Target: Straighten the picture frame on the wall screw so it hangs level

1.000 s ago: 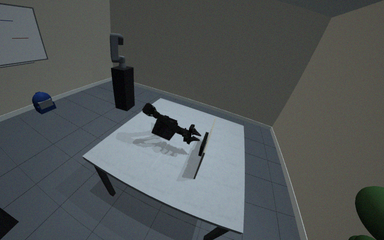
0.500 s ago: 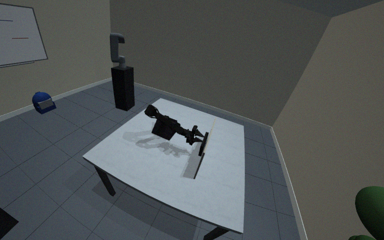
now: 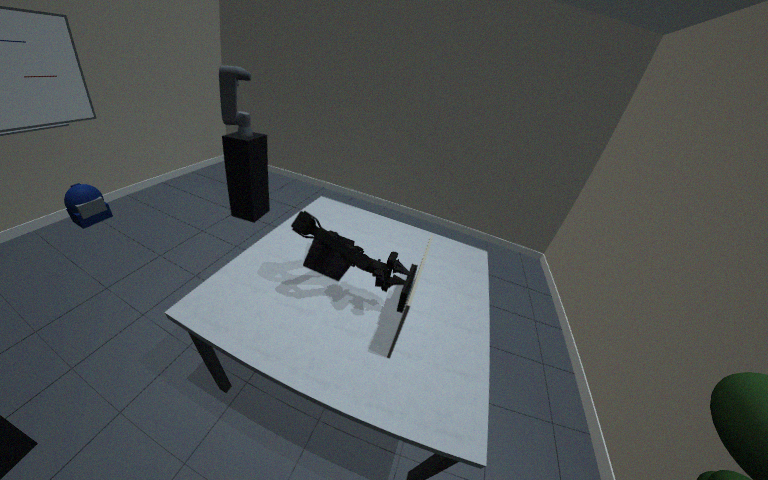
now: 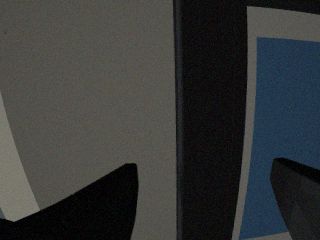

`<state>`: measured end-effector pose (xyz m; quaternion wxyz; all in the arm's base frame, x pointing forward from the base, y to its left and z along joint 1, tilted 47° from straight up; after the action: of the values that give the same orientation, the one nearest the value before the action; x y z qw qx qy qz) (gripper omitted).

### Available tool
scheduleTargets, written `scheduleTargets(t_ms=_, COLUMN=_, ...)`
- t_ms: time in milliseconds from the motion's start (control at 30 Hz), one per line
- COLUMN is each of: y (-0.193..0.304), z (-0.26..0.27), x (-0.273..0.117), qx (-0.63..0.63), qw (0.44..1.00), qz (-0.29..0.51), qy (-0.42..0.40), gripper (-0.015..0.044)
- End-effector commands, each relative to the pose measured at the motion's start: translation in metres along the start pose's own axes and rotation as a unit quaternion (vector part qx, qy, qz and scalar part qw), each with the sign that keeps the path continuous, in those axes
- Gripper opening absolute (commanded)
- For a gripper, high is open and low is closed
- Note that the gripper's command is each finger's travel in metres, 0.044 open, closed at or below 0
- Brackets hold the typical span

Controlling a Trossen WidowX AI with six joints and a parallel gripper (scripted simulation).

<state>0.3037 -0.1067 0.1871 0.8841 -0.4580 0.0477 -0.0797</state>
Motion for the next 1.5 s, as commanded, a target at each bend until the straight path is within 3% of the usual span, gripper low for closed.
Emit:
scheduleTargets(t_ms=0, y=-0.001, z=0.0002, x=0.0008, qx=0.001, qw=1.0, qz=-0.002, qy=0.0, gripper=0.026)
scheduleTargets(t_ms=800, y=-0.0014, z=0.0001, x=0.001, qx=0.001, qw=1.0, qz=-0.002, qy=0.0, gripper=0.026)
scheduleTargets(t_ms=1033, y=-0.0014, z=0.0001, x=0.001, qx=0.001, qw=1.0, qz=-0.002, qy=0.0, gripper=0.0076)
scheduleTargets(t_ms=1300, y=-0.0014, z=0.0001, x=0.001, qx=0.001, qw=1.0, qz=-0.002, qy=0.0, gripper=0.0)
scheduleTargets(t_ms=1467, y=-0.0013, z=0.0001, x=0.001, qx=0.001, qw=1.0, qz=-0.002, qy=0.0, gripper=0.0)
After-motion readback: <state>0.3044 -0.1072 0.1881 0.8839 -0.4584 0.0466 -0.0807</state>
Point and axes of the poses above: the point midway between the two fingers, 35 mm back from their tips, its own x axis out along the fingers, its own z axis across the jaws, y = z × x, the point moved 6 cm from there along -x, back along the fingers, and after that the axes turned 15 degrees about -x, right-handed, at the moved point
